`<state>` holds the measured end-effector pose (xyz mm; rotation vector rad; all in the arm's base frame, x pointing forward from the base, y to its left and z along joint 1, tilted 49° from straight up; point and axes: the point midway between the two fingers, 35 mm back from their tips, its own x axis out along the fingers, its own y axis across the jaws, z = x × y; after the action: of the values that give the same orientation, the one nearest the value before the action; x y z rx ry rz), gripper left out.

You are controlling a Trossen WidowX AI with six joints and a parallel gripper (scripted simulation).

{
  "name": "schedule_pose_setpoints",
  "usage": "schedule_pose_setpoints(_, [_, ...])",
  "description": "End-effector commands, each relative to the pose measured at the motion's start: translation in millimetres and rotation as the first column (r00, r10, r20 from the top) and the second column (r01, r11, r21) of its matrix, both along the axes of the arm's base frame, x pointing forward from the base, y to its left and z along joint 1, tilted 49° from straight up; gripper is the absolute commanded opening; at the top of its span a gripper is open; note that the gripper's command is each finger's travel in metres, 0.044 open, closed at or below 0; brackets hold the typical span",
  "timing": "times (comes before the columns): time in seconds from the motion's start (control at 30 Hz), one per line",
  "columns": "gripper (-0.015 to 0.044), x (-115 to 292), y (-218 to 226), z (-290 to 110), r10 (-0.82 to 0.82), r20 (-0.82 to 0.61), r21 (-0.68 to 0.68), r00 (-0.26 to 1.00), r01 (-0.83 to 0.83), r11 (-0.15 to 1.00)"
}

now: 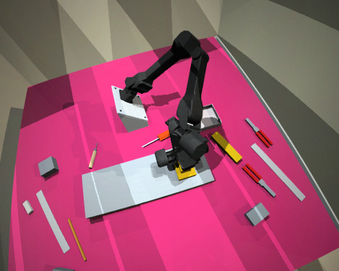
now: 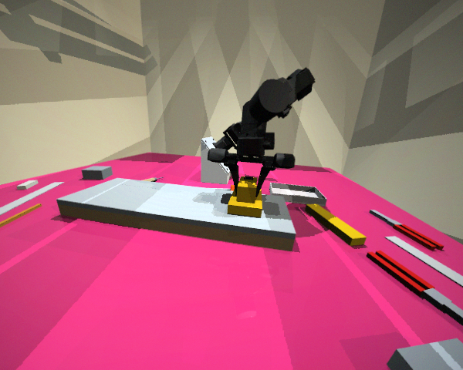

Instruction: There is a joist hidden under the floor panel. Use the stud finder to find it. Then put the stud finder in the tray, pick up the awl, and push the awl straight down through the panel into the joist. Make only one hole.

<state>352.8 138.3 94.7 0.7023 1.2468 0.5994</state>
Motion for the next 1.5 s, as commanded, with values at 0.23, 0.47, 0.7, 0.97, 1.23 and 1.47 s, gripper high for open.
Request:
schedule_pose_setpoints(0.23, [0.0,0,-19,-22,-0.005,-0.004,-0.003,1.0,0.005,1.0])
schedule_pose_setpoints(0.47, [0.0,1,-30,-34,-0.005,-0.004,-0.004,1.0,0.005,1.0])
schedule_pose_setpoints(0.7, [0.0,1,-41,-47,-0.005,-0.004,-0.004,1.0,0.005,1.0])
schedule_pose_setpoints(0.97, [0.0,1,-53,-61,-0.005,-0.004,-0.005,1.0,0.005,1.0])
schedule_pose_setpoints(1.23, [0.0,2,-65,-75,-0.005,-0.004,-0.005,1.0,0.005,1.0])
schedule_pose_setpoints(1.47, [0.0,2,-76,-87,-0.005,-0.003,-0.006,1.0,0.005,1.0])
